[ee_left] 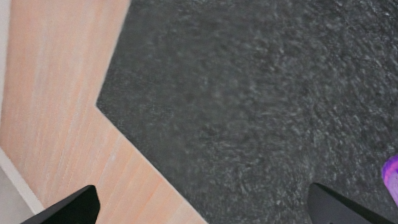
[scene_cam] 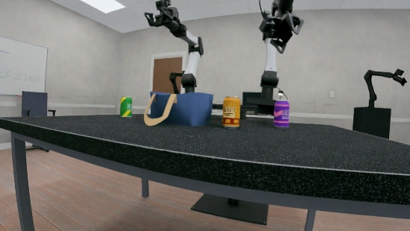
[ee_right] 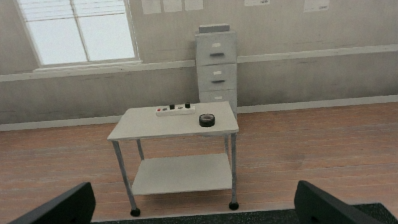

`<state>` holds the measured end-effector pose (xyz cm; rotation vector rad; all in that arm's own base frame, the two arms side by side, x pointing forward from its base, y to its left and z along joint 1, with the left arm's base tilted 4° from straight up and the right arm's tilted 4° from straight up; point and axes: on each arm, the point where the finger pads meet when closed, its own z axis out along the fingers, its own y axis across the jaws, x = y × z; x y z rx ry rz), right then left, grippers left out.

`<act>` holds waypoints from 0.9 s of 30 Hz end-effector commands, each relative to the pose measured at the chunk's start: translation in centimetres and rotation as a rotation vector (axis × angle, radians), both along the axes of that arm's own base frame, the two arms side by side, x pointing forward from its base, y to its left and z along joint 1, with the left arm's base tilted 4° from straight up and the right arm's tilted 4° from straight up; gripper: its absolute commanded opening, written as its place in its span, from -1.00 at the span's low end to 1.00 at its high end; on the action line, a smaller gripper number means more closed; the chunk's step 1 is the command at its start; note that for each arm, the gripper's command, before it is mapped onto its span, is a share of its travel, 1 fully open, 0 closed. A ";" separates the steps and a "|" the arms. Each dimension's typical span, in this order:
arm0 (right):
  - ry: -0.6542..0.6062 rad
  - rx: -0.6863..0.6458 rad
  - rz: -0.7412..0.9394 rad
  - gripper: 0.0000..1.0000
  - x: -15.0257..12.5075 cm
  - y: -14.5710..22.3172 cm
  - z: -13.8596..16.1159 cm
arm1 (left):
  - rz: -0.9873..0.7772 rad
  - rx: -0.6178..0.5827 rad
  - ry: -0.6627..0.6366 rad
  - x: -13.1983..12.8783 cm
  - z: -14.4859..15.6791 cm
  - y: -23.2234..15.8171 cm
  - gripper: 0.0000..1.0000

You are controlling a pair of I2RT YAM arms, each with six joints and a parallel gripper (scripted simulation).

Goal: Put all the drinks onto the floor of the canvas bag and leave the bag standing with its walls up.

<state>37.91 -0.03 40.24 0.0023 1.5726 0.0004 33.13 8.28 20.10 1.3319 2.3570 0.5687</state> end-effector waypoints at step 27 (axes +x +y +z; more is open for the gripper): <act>0.002 0.003 -0.003 0.68 -0.4 0.0 -0.5 | -0.468 0.051 0.535 -8.1 -3.6 1.3 1.00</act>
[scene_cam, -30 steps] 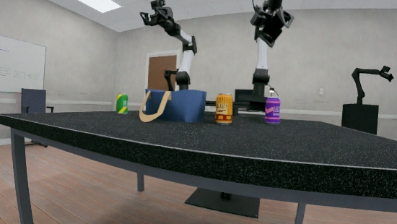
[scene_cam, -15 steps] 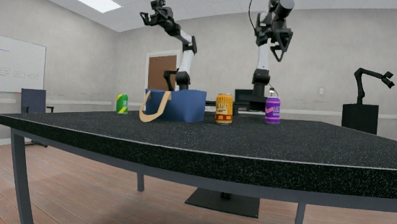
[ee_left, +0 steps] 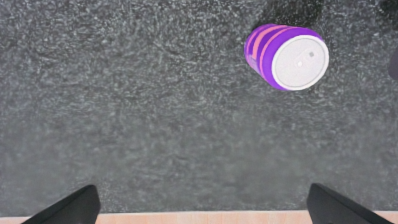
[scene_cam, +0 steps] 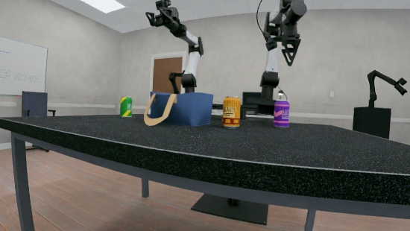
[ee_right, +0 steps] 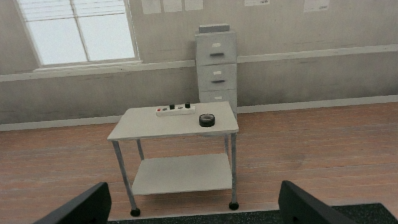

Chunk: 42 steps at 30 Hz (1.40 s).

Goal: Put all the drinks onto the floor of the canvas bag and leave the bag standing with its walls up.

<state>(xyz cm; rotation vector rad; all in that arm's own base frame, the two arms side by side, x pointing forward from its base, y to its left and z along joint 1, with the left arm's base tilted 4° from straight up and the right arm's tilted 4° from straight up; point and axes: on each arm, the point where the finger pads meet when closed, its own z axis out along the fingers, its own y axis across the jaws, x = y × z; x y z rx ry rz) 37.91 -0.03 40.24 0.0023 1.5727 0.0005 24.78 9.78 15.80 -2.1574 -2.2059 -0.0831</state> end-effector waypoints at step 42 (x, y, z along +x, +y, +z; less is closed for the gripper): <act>0.479 0.271 -0.621 0.68 0.3 -19.0 -21.1 | 0.007 -0.008 -0.042 -0.1 0.8 -0.4 1.00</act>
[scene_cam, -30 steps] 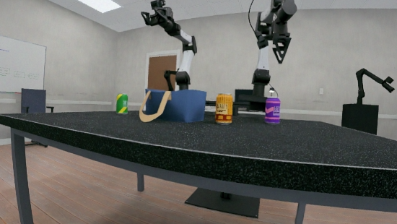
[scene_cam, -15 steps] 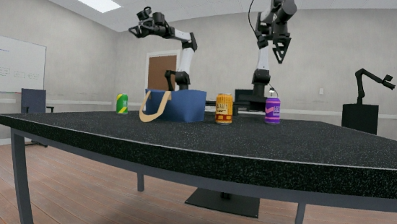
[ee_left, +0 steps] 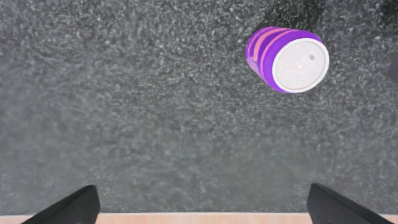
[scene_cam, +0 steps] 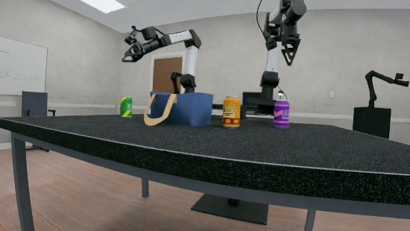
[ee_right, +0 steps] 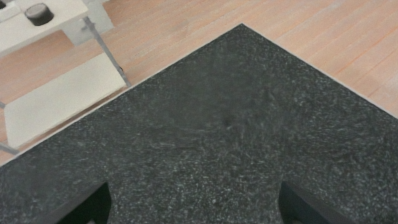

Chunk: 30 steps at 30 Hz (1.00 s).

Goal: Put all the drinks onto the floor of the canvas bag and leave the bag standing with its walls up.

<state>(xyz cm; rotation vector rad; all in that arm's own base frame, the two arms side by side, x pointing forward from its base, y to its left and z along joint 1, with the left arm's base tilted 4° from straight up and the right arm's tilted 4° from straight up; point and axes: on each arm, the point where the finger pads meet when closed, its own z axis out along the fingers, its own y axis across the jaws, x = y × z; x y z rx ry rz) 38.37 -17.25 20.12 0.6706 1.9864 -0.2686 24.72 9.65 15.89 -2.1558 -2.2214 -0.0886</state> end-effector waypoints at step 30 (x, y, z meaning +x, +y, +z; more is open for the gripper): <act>0.394 0.229 -0.511 0.68 -12.6 -9.6 -17.0 | -0.001 -0.003 -0.032 0.0 0.7 -0.3 1.00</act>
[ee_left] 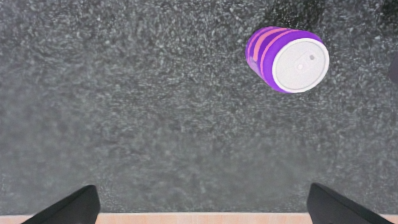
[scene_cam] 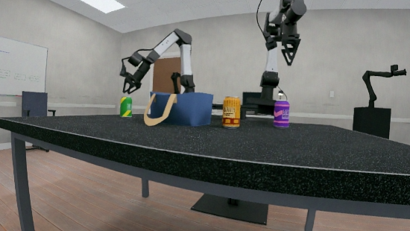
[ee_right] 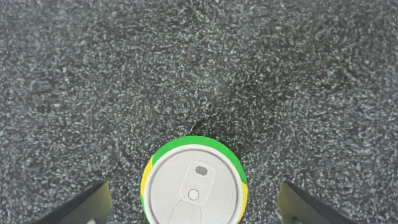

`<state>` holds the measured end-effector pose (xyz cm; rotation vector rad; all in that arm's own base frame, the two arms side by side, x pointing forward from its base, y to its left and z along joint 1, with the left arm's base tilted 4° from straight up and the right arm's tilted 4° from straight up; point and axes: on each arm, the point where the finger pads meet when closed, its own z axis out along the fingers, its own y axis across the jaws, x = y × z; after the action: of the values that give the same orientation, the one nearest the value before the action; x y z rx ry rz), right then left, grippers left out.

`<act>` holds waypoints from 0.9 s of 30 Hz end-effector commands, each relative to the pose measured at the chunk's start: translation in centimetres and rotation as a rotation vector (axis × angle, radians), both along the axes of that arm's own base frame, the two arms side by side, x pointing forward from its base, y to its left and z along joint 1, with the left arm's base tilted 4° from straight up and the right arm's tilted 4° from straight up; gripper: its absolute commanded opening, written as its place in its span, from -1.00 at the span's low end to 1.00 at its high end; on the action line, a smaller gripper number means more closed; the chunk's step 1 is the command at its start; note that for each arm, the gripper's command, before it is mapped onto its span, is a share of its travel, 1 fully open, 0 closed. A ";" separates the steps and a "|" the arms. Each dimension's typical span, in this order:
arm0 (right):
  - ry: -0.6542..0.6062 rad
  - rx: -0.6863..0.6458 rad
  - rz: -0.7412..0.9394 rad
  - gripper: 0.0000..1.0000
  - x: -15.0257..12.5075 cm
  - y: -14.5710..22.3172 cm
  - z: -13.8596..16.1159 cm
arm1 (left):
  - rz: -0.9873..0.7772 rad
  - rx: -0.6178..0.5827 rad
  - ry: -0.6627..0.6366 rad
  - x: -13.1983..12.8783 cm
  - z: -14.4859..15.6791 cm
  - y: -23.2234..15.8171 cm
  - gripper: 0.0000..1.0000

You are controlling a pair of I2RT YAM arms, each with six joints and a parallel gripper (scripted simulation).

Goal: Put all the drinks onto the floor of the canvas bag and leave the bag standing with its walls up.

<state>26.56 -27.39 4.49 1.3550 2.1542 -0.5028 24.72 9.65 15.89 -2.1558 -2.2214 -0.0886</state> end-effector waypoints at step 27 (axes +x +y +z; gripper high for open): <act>0.002 -0.002 0.003 0.68 -0.2 -0.3 -4.8 | -0.001 -0.003 -0.032 0.0 0.7 -0.3 1.00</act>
<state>26.58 -27.55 0.87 1.3540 2.1523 -0.5041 24.72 9.65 15.89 -2.1558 -2.2214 -0.0886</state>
